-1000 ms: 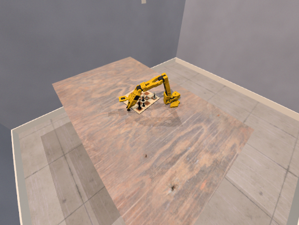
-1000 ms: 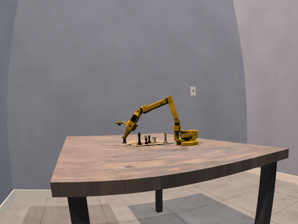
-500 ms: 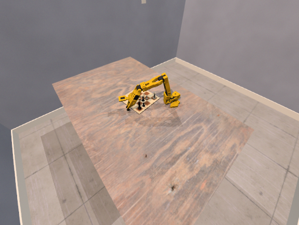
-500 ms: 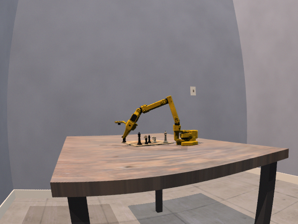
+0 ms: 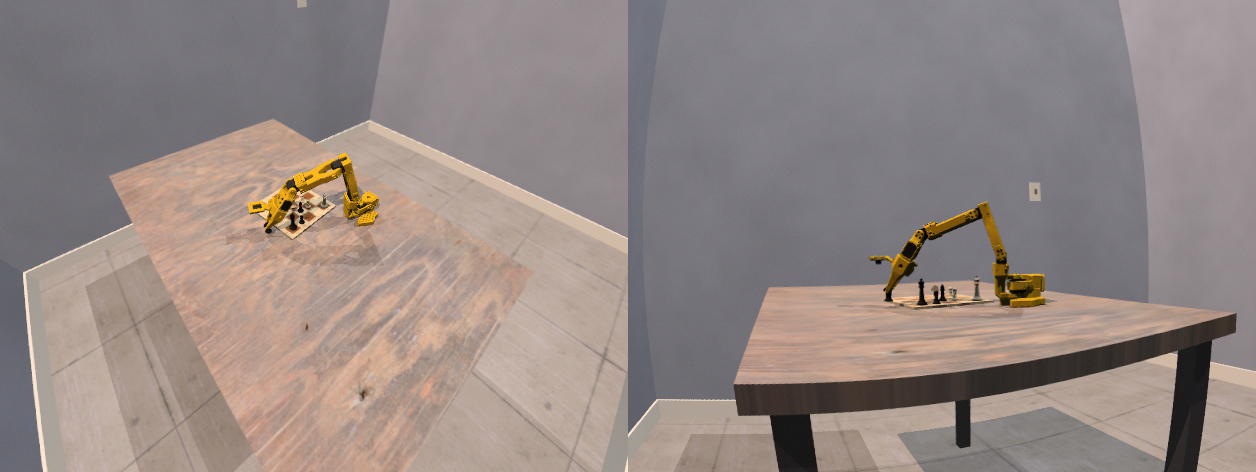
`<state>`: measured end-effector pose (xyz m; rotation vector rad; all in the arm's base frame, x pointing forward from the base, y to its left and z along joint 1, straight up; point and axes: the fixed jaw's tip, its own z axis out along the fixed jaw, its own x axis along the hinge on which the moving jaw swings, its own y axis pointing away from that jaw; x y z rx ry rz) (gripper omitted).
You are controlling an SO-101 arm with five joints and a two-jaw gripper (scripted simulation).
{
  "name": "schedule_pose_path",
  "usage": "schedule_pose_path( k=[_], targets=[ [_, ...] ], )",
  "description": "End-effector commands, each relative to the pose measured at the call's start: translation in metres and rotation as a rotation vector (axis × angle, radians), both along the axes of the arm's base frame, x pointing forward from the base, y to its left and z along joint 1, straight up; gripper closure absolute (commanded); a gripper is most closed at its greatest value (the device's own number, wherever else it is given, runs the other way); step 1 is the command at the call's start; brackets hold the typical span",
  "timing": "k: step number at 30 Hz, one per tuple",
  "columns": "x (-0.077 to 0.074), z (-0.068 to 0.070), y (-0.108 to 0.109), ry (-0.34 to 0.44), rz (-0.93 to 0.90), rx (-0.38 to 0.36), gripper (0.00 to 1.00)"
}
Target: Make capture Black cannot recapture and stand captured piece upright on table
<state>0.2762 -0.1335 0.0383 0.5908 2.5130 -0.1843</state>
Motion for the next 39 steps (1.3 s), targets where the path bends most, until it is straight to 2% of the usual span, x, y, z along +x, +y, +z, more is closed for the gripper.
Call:
schedule_pose_path(
  k=[1, 5, 10, 14, 39],
  targets=[
    [0.000, -0.006, 0.004, 0.012, 0.006, 0.010, 1.00],
    [0.000, -0.006, 0.004, 0.012, 0.006, 0.010, 1.00],
    [-0.005, -0.017, 0.006, 0.013, 0.006, 0.010, 1.00],
    [-0.006, -0.019, 0.006, 0.013, 0.006, 0.011, 1.00],
    [-0.009, -0.021, 0.008, 0.013, 0.006, 0.011, 1.00]
  ],
)
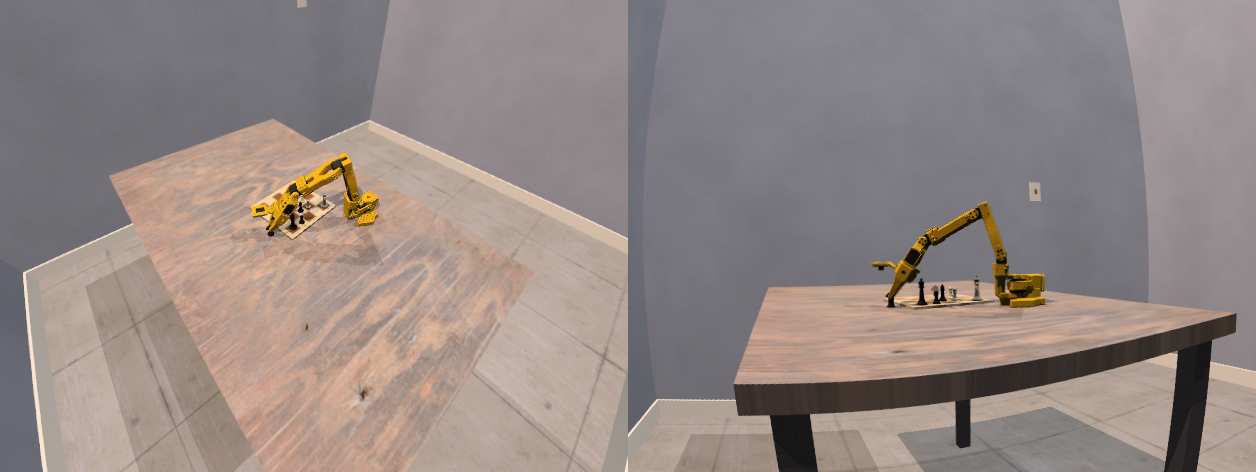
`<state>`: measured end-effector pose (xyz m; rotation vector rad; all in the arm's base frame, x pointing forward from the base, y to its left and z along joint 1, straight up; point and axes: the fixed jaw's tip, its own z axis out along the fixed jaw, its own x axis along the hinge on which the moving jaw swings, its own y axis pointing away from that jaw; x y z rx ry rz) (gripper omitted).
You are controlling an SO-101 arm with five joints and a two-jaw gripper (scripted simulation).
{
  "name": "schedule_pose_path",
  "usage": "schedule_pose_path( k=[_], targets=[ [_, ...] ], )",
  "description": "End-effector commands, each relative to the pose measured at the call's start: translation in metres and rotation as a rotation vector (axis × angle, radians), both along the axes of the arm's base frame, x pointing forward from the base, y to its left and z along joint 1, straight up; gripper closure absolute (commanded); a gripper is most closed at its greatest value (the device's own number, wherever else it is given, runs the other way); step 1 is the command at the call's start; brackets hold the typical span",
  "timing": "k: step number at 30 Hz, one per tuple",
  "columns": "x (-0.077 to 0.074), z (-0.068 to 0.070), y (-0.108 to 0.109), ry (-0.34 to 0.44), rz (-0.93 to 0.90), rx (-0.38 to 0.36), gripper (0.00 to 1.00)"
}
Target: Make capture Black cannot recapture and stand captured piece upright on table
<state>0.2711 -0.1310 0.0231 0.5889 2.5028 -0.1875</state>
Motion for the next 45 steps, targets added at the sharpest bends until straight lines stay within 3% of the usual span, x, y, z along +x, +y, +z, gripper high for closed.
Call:
schedule_pose_path(
  k=[1, 15, 32, 45],
  targets=[
    [-0.0036, -0.0053, 0.0055, 0.022, 0.007, 0.016, 1.00],
    [-0.0039, -0.0046, 0.0056, 0.022, 0.007, 0.016, 1.00],
    [-0.0039, -0.0046, 0.0056, 0.022, 0.007, 0.016, 0.88],
    [-0.0033, -0.0046, 0.0069, 0.021, 0.008, 0.018, 0.87]
  ],
)
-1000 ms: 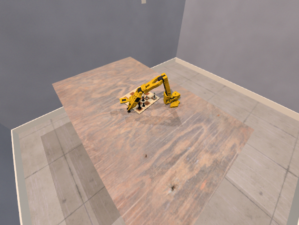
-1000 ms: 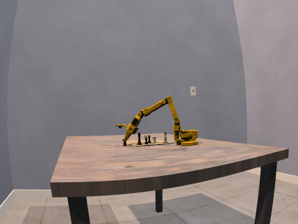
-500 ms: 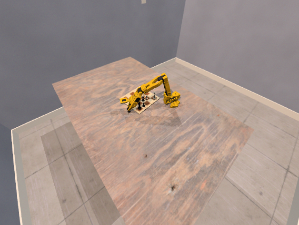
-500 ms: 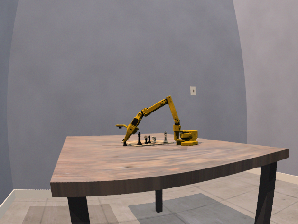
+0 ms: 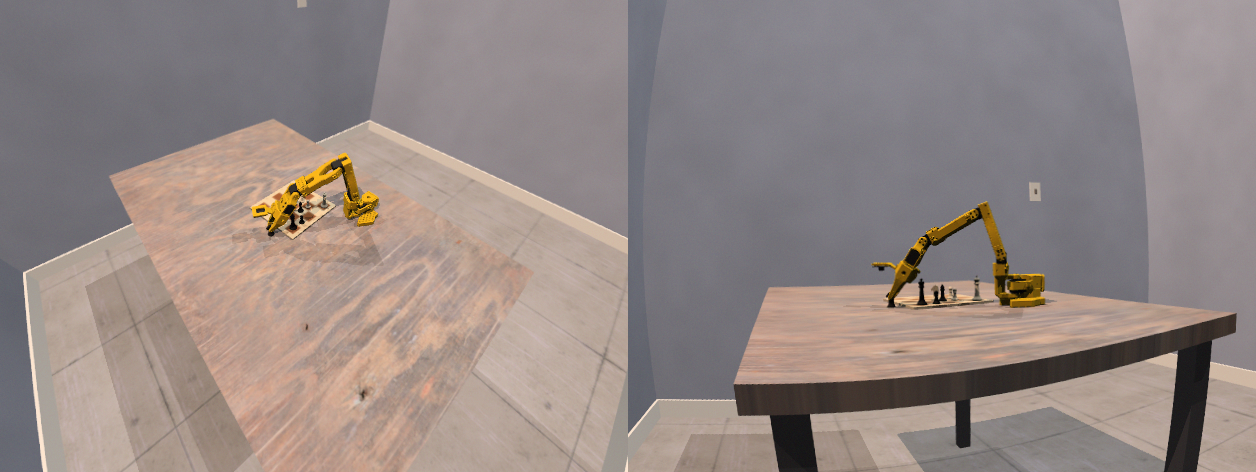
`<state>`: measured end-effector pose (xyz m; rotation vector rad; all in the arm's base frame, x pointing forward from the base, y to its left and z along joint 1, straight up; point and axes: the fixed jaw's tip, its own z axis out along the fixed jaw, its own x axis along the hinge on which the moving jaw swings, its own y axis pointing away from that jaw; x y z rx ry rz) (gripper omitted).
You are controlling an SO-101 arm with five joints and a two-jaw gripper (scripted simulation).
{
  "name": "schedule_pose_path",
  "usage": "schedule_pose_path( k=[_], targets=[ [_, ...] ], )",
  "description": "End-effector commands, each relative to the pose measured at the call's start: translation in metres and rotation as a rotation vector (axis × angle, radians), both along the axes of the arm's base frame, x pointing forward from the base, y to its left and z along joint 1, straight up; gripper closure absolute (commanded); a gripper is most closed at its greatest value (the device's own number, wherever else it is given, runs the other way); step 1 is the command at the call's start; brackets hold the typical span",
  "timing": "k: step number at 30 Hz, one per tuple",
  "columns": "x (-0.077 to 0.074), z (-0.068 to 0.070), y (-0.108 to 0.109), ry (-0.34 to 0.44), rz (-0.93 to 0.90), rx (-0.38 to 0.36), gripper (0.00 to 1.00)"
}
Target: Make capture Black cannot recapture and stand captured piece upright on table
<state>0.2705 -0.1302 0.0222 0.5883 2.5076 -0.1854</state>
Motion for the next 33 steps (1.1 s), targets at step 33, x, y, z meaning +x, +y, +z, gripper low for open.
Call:
schedule_pose_path(
  k=[33],
  targets=[
    [-0.002, 0.023, 0.009, 0.015, 0.009, 0.019, 0.87]
  ],
)
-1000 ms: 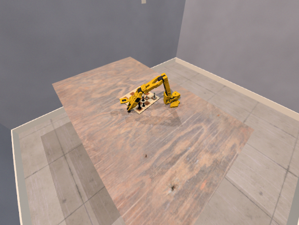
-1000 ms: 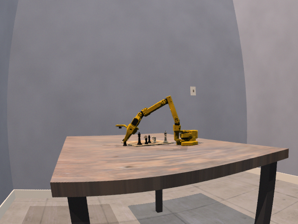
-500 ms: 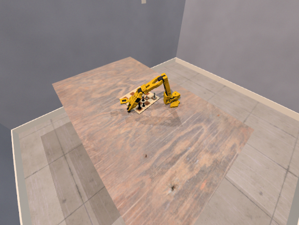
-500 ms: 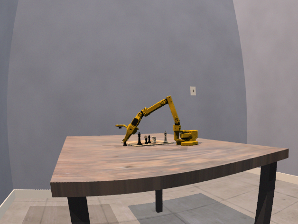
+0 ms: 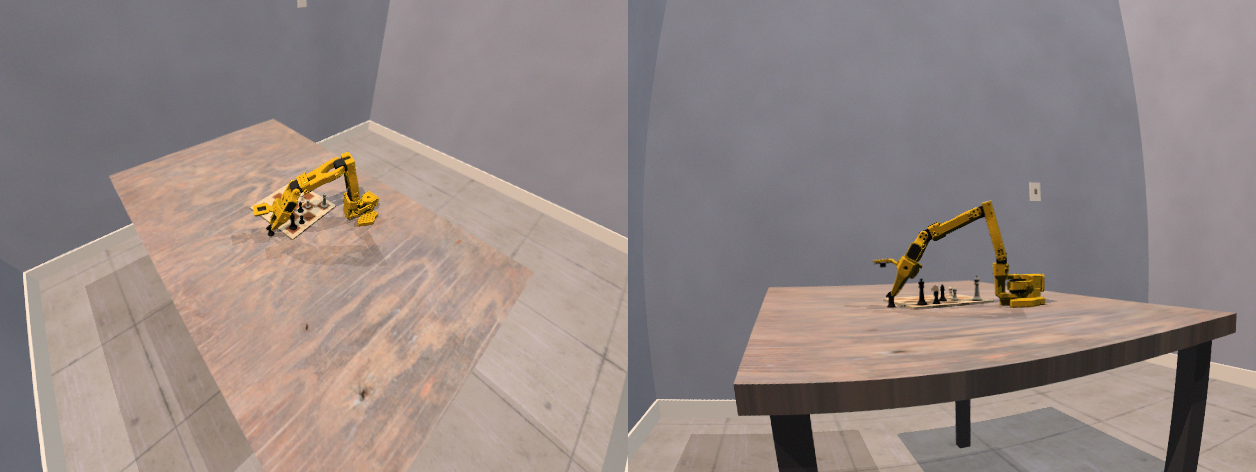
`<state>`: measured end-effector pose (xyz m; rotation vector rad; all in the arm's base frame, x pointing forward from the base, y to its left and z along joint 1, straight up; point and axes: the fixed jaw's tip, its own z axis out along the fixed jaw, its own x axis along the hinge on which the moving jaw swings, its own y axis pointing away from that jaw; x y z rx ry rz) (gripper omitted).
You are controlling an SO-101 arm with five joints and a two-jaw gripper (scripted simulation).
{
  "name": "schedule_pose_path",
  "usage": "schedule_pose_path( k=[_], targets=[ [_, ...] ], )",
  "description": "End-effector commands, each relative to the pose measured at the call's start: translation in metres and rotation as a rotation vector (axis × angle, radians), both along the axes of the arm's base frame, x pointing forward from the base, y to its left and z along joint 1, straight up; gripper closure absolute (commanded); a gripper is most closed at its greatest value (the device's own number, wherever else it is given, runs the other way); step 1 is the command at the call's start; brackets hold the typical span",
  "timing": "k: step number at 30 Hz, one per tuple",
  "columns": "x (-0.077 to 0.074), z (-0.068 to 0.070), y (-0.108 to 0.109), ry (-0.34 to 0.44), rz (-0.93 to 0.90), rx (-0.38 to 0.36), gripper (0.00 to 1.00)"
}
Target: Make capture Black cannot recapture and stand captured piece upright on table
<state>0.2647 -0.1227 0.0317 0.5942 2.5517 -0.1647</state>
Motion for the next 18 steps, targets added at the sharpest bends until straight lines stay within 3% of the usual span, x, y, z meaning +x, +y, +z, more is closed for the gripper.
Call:
schedule_pose_path(
  k=[1, 12, 18],
  targets=[
    [0.004, 0.016, 0.002, -0.024, 0.004, -0.006, 0.87],
    [0.003, 0.047, 0.002, -0.024, 0.004, -0.006, 0.87],
    [0.003, 0.055, 0.002, -0.024, 0.004, -0.006, 0.87]
  ],
)
